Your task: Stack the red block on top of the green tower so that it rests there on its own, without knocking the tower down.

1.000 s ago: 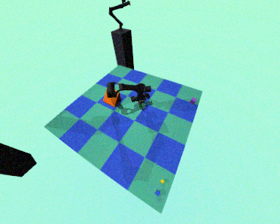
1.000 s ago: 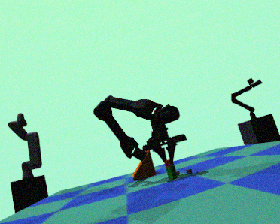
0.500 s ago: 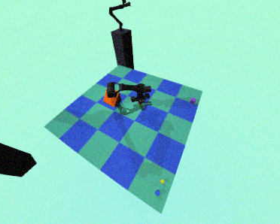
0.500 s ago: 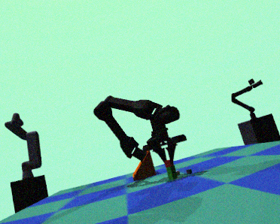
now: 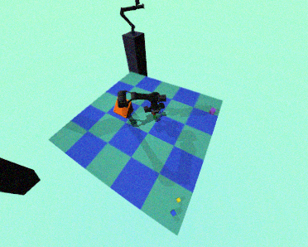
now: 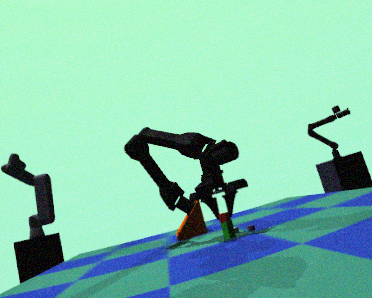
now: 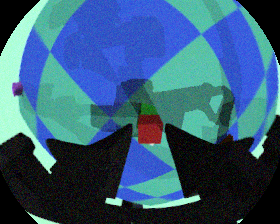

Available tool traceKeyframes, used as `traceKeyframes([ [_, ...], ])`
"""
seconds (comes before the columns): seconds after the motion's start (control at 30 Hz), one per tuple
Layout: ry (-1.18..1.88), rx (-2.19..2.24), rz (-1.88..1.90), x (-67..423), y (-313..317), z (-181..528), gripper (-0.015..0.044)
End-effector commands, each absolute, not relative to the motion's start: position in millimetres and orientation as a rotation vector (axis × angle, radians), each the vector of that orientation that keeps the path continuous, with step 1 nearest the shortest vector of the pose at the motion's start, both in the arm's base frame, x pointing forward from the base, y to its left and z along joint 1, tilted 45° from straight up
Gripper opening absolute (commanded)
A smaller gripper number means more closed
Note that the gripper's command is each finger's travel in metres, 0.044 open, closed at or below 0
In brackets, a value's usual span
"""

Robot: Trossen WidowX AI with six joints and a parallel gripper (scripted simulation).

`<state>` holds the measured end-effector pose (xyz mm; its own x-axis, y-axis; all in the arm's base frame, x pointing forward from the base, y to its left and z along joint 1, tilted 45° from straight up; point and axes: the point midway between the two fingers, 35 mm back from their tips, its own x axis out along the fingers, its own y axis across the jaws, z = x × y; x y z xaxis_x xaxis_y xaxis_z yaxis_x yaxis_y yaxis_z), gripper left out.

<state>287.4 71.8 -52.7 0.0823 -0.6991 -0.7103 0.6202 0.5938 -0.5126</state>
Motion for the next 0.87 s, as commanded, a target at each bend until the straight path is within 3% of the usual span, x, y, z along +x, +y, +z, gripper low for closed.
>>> traceKeyframes([
  [0.0,1.115,-0.085,-0.987,287.4,71.7,-52.9,0.0289],
  [0.2,1.115,-0.085,-0.987,287.4,71.7,-52.9,0.0440],
  [0.83,1.115,-0.085,-0.987,287.4,71.7,-52.9,0.0440],
])
